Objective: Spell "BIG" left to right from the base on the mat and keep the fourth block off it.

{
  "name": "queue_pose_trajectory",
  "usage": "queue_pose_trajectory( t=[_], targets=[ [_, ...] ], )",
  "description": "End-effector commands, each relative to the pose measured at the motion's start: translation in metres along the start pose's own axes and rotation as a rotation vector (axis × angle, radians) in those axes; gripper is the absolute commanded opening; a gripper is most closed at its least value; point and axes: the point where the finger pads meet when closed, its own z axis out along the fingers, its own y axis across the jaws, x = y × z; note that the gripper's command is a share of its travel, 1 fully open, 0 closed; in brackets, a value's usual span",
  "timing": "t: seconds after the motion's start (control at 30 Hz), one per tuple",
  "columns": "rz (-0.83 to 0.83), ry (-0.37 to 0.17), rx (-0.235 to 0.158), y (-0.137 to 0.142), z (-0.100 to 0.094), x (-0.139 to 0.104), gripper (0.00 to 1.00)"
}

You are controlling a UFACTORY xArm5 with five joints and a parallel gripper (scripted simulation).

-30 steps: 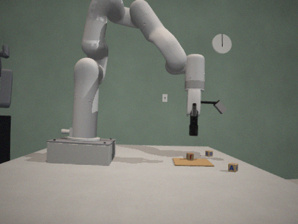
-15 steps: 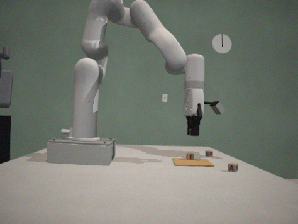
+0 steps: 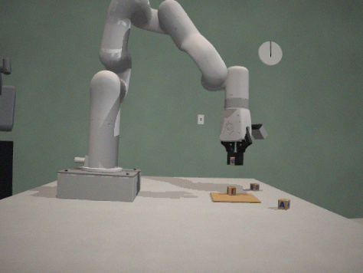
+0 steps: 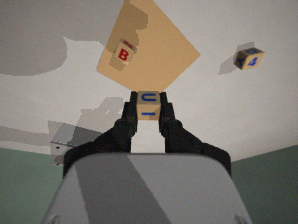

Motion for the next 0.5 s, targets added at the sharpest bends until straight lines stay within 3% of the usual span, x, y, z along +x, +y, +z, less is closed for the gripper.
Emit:
queue_pose_trajectory(
  t=[0.0, 0.47],
  targets=[
    [-0.139, 0.003, -0.002, 0.0001, -0.0012, 0.0014, 0.21],
    [-0.487, 0.003, -0.003, -0.0017, -0.0014, 0.0022, 0.21]
  ],
)
